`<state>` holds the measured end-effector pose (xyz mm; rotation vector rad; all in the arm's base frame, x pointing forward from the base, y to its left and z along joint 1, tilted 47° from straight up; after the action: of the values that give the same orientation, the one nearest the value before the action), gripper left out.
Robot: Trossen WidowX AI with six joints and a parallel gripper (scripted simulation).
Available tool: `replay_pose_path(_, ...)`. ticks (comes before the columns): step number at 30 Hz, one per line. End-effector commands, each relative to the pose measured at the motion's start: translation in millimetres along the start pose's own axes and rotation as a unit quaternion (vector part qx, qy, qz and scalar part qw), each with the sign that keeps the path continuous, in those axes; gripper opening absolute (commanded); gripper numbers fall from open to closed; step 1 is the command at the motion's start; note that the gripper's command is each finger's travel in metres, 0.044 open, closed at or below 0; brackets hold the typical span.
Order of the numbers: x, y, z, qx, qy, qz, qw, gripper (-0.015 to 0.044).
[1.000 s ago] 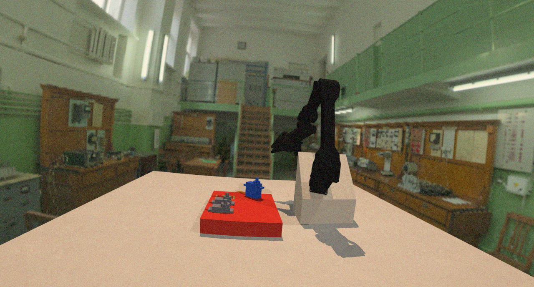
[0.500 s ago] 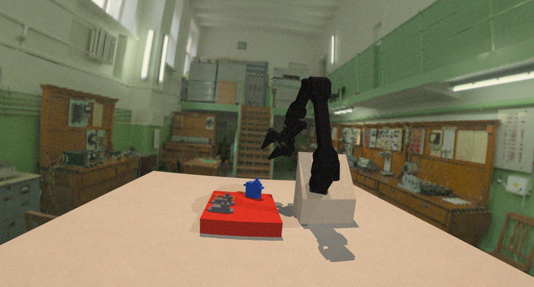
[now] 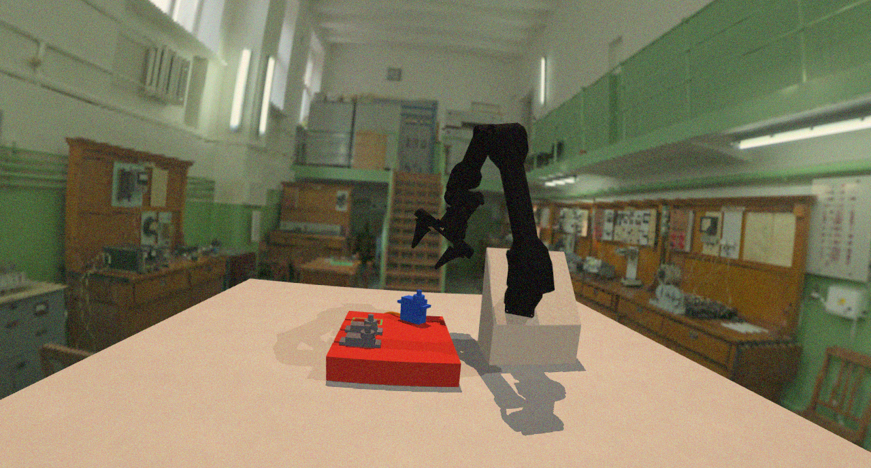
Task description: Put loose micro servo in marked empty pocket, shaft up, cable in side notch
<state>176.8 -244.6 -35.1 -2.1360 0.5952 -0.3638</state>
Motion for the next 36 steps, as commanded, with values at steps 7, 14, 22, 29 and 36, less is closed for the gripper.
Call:
replay_pose_path(7, 10, -24, 16, -0.008, -0.064, -0.151, 0.986, 0.044)
replay_pose_path(14, 16, -42, 28, -0.004, -0.109, -0.257, 0.96, 0.044)
replay_pose_path(22, 20, -62, 42, 0.01, -0.158, -0.374, 0.914, 0.044)
replay_pose_path(29, 23, -79, 54, 0.03, -0.199, -0.47, 0.859, 0.044)
replay_pose_path(36, 24, -96, 66, 0.056, -0.236, -0.556, 0.795, 0.044)
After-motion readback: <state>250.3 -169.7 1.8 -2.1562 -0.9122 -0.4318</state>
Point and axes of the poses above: the point midway between the two fingers, 35 mm back from their tips, its own z axis out along the fingers, its own x axis across the jaws, y = z × x, the point moved 10 cm from there along -z, back along the fingers, and after that the axes turned 8 degrees about -z, right-handed, at the moved point
